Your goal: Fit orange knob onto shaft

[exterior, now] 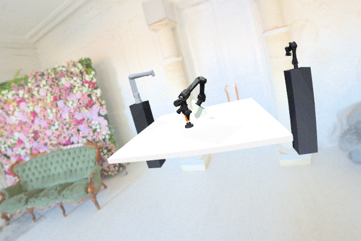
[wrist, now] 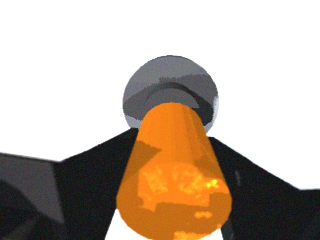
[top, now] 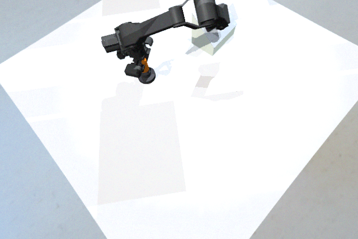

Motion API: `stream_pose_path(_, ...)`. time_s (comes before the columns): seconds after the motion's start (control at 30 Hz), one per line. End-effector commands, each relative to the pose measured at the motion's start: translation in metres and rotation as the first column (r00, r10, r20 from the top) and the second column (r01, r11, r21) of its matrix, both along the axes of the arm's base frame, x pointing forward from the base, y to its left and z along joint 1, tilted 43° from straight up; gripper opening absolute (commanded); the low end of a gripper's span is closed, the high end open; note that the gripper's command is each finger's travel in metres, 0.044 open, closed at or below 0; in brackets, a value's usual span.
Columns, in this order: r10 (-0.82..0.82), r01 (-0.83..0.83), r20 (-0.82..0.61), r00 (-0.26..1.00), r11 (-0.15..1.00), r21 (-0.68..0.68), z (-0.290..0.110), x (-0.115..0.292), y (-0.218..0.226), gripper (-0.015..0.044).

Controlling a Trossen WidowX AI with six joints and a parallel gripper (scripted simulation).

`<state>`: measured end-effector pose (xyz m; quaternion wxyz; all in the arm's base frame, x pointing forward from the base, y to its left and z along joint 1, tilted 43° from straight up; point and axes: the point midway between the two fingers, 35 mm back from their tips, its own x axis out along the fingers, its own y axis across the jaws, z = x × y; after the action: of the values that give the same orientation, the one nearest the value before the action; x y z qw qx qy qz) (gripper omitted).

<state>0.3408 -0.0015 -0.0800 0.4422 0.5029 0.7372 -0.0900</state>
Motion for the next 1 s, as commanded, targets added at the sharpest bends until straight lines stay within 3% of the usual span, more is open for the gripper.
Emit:
stream_pose_path(0.0, 0.018, -0.018, 0.031, 0.999, 1.000, 0.004, 0.0011, 0.0057, -0.0017, 0.0000)
stream_pose_path(0.63, 0.018, -0.018, 0.031, 0.999, 1.000, 0.004, 0.0007, 0.0055, -0.0014, 0.0000)
stream_pose_path(0.97, 0.170, -0.174, 0.170, 0.971, 0.985, 0.010, 0.0018, 0.0027, -0.0011, 0.0000)
